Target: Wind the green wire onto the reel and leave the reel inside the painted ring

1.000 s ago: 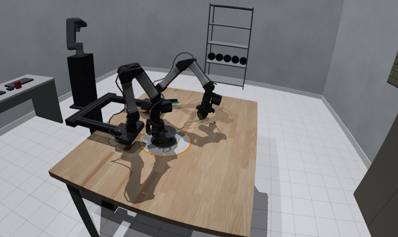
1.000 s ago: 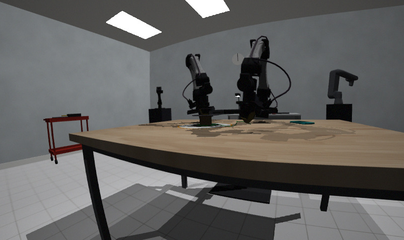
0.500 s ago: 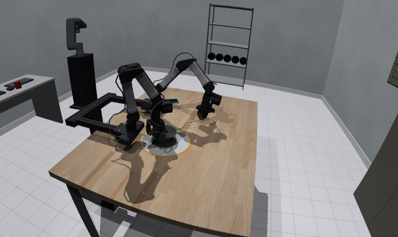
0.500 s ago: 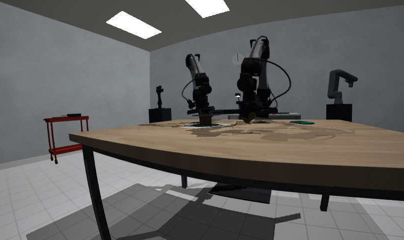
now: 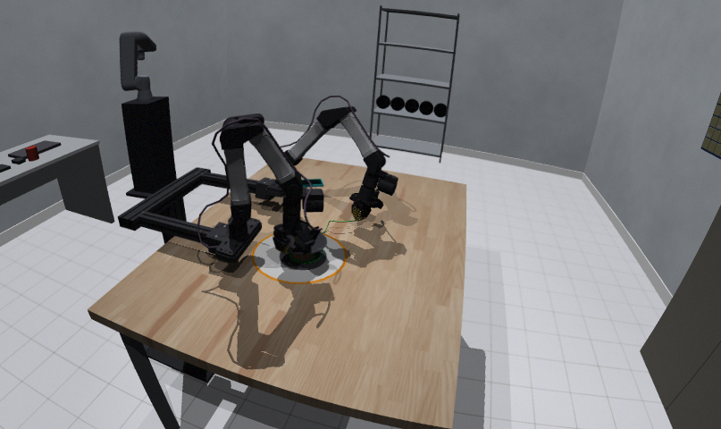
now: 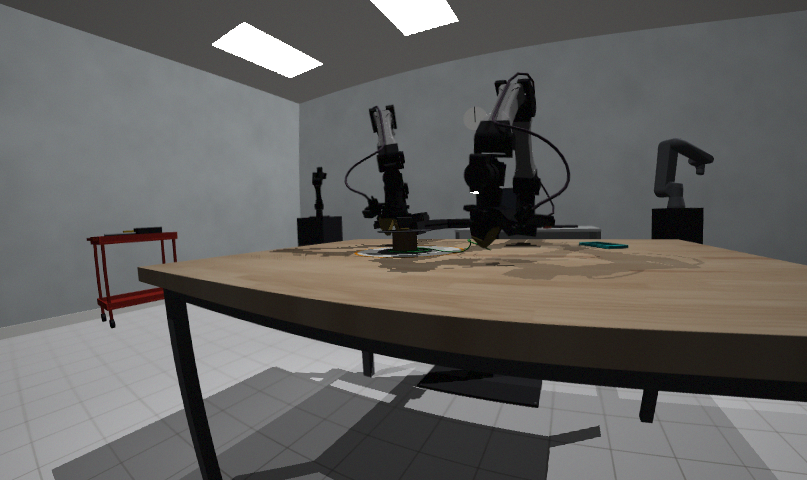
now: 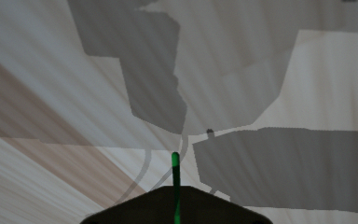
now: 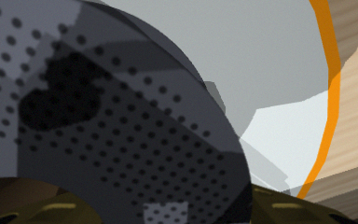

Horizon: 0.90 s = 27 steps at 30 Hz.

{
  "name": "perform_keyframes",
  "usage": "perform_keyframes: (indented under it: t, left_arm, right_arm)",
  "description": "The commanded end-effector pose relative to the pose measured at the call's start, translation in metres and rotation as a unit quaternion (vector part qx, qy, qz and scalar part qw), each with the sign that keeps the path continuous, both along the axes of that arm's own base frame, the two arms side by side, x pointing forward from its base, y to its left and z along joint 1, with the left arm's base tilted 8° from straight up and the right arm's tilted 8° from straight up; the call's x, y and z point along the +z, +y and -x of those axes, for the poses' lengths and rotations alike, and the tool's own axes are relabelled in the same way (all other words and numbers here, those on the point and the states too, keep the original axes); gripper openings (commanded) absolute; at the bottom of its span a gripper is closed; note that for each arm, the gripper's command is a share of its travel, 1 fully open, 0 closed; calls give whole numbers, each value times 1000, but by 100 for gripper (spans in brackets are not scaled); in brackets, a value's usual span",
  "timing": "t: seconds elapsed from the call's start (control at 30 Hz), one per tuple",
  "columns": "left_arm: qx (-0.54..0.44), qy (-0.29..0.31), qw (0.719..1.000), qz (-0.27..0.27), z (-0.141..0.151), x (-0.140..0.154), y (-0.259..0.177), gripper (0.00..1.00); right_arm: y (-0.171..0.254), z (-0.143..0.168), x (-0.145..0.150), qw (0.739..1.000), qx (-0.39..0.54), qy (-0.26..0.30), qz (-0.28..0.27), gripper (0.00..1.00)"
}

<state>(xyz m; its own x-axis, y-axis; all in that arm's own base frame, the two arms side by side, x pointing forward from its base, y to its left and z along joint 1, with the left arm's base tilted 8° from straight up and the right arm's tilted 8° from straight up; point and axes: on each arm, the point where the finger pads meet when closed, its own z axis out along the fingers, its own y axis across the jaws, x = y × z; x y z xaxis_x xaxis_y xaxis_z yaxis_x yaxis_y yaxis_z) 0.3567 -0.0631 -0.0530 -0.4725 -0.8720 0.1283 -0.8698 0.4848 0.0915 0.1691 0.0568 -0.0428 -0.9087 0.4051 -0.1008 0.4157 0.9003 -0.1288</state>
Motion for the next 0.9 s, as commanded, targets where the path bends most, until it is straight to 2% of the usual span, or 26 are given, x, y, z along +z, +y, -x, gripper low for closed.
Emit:
perform_keyframes:
  t: [0.0, 0.03, 0.07, 0.23, 0.4, 0.53, 0.6, 0.63, 0.77, 0.87]
  left_arm:
    - [27, -32, 999, 27, -11, 25, -14, 0]
    - [27, -32, 999, 27, -11, 25, -14, 0]
    - [40, -28, 998, 37, -11, 26, -13, 0]
    - [57, -18, 996, 61, -12, 27, -7, 0]
    - [68, 1, 993, 98, -14, 27, -4, 0]
    - [51, 25, 991, 125, -14, 24, -5, 0]
    - [51, 25, 991, 125, -14, 24, -5, 0]
    - [36, 31, 991, 128, -12, 22, -5, 0]
    - [-5, 36, 992, 120, -5, 13, -5, 0]
    - [-27, 36, 993, 110, -2, 9, -6, 0]
  right_arm:
    - [0, -29, 2, 989, 149, 15, -4, 56]
    - [0, -29, 2, 989, 149, 15, -4, 56]
    - [1, -34, 2, 977, 211, 22, -1, 56]
    - [19, -61, 2, 939, 342, 40, 9, 56]
    - [51, -75, -2, 878, 476, 56, 18, 56]
    - [76, -71, -5, 806, 587, 68, 26, 56]
    - [76, -71, -5, 806, 587, 68, 26, 56]
    - [79, -69, -6, 752, 654, 77, 28, 56]
    - [93, -59, -8, 667, 739, 91, 35, 56]
    - [100, -51, -9, 593, 798, 100, 39, 56]
